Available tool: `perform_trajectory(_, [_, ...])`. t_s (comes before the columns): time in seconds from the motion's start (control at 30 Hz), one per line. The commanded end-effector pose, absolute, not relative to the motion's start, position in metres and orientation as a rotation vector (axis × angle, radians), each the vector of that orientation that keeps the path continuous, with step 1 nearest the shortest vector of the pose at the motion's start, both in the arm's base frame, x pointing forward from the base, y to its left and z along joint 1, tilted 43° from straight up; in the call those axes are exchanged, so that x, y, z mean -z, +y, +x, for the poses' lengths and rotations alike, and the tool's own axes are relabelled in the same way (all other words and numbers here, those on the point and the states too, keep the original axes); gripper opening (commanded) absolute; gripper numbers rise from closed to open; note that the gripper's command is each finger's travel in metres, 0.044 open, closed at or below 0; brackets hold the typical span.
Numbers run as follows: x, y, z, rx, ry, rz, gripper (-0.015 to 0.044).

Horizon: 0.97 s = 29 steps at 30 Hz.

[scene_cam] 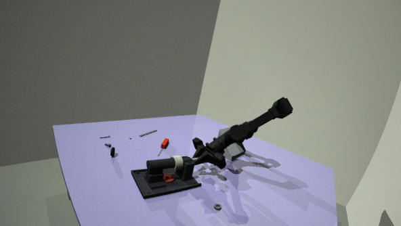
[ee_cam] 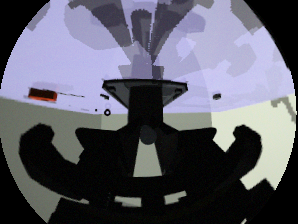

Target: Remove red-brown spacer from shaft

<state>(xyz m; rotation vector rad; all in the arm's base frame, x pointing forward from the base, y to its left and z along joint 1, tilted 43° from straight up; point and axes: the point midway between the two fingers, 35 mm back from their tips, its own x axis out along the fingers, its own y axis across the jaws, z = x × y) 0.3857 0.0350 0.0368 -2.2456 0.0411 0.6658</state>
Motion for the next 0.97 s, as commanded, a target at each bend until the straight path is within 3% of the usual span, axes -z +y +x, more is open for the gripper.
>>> perform_trajectory(0.0, [-0.0356,0.0344,0.3889,-0.667,0.042,-2.250,0.0000])
perform_trajectory(0.47, [-0.0358,0.0339,0.3911,-0.666,0.042,-2.250,0.0000])
perform_trajectory(0.93, [-0.0387,0.0339,0.3840,-0.669,0.040,-2.245,0.0368])
